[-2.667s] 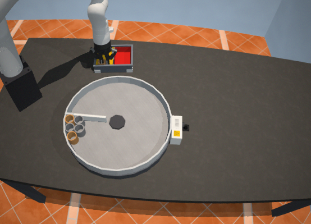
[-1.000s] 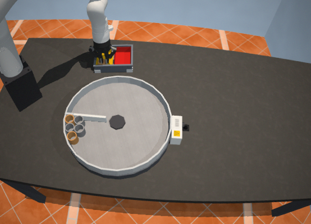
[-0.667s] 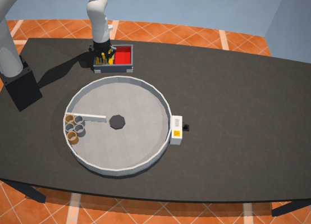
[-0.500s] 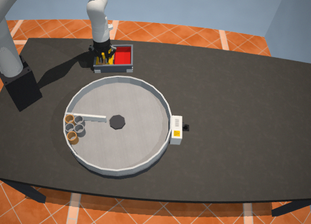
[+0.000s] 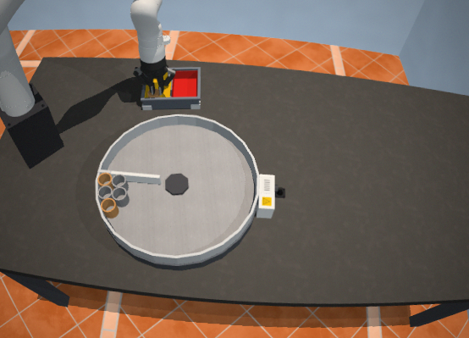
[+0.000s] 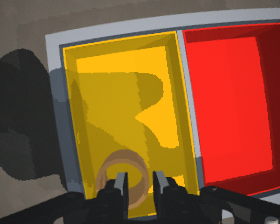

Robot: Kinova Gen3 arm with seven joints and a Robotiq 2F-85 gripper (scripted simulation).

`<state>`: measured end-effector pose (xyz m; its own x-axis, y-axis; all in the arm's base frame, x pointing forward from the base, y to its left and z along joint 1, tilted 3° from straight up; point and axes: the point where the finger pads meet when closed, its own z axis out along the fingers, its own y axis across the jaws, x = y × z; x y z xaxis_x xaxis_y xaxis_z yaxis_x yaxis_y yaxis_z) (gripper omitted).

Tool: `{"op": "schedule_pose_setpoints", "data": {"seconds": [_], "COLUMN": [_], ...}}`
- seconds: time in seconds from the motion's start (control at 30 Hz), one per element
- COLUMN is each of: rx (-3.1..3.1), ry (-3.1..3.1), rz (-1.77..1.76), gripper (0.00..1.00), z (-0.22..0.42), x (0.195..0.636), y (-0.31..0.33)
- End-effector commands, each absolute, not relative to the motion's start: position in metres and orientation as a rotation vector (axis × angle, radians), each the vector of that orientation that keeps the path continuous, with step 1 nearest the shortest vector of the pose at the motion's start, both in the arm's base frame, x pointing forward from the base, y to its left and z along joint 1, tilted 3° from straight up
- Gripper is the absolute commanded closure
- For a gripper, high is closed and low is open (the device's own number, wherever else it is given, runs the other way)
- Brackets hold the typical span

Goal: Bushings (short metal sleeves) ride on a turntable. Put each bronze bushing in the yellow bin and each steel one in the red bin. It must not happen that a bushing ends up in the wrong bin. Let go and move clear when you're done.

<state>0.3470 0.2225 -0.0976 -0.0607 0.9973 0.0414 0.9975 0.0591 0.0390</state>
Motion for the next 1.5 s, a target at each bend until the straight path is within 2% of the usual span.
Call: {"op": "schedule_pose_setpoints", "data": {"seconds": [0.0, 1.2, 1.37, 1.47], "rx": [-2.15, -2.15, -2.15, -2.15], "ry": [-2.285, -2.285, -2.285, -2.285], "rz": [-0.094, -0.094, -0.094, -0.094], "gripper": [0.81, 0.81, 0.81, 0.81], "z": [-0.096, -0.088, -0.035, -0.035], "x": [0.348, 0.347, 0.345, 0.345], "y": [0.223, 0.223, 0.22, 0.22]}}
